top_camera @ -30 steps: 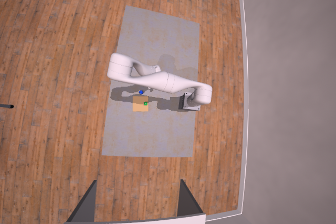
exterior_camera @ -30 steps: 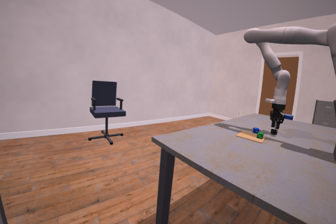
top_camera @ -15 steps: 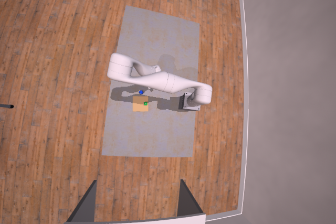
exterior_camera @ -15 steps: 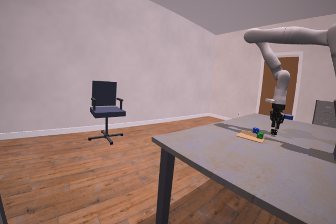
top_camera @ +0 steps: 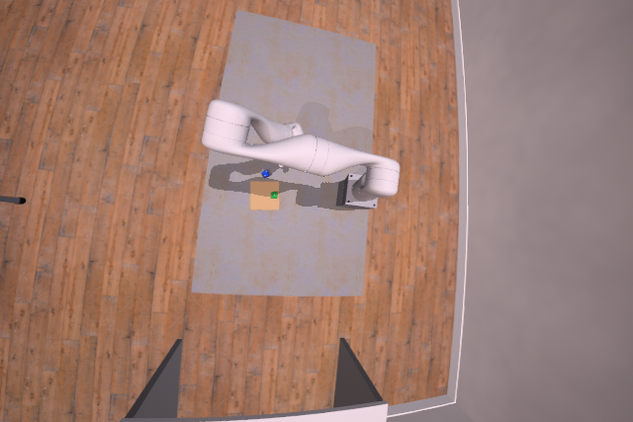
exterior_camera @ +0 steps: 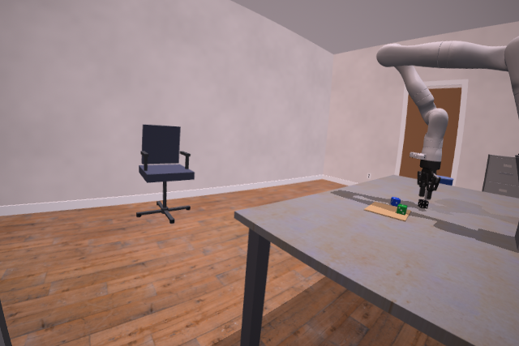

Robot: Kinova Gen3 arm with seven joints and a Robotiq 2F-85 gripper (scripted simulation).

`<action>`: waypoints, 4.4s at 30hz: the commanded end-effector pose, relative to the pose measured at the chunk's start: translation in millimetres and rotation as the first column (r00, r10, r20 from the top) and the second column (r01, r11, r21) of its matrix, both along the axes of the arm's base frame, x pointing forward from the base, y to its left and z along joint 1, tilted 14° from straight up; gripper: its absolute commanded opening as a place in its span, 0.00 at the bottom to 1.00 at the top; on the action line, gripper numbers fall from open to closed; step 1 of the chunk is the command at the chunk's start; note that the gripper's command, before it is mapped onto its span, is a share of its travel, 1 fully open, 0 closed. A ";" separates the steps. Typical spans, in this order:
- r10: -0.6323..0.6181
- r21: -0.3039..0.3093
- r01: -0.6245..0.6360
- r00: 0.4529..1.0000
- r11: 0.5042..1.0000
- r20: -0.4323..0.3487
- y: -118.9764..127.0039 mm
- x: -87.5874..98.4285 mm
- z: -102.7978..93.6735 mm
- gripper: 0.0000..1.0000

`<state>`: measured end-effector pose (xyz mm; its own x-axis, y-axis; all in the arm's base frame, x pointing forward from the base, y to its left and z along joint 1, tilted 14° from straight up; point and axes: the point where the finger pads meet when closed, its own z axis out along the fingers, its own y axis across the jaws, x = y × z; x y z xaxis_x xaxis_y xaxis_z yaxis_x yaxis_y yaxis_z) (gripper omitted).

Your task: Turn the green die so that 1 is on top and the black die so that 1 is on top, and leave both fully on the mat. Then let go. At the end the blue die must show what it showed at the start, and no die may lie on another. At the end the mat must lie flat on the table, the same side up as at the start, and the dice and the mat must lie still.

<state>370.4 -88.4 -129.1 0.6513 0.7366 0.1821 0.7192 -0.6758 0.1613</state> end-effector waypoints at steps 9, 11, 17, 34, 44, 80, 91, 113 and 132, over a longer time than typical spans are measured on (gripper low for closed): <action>0.000 0.000 0.000 1.000 1.000 0.001 0.2 3.0 -10.4 0.46; 0.000 0.000 0.000 1.000 1.000 0.001 0.2 3.0 -10.4 0.46; 0.000 0.000 0.000 1.000 1.000 0.001 0.5 6.2 -23.3 0.46; 0.000 0.000 0.000 1.000 1.000 0.001 0.8 9.1 -34.9 0.46; 0.000 0.000 0.000 1.000 1.000 0.001 0.8 9.1 -34.9 0.46; 0.000 0.000 0.000 1.000 1.000 0.001 0.8 9.1 -34.9 0.26; 0.000 0.000 0.000 1.000 1.000 0.001 0.8 9.1 -34.9 0.26; 0.000 0.000 0.000 1.000 1.000 0.001 -0.3 -1.3 6.9 0.26; 0.000 0.000 0.000 1.000 1.000 0.001 -1.8 -15.2 62.1 0.26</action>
<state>353.7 -90.3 -68.8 0.6521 0.7366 0.1794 0.7197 -0.6759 0.1587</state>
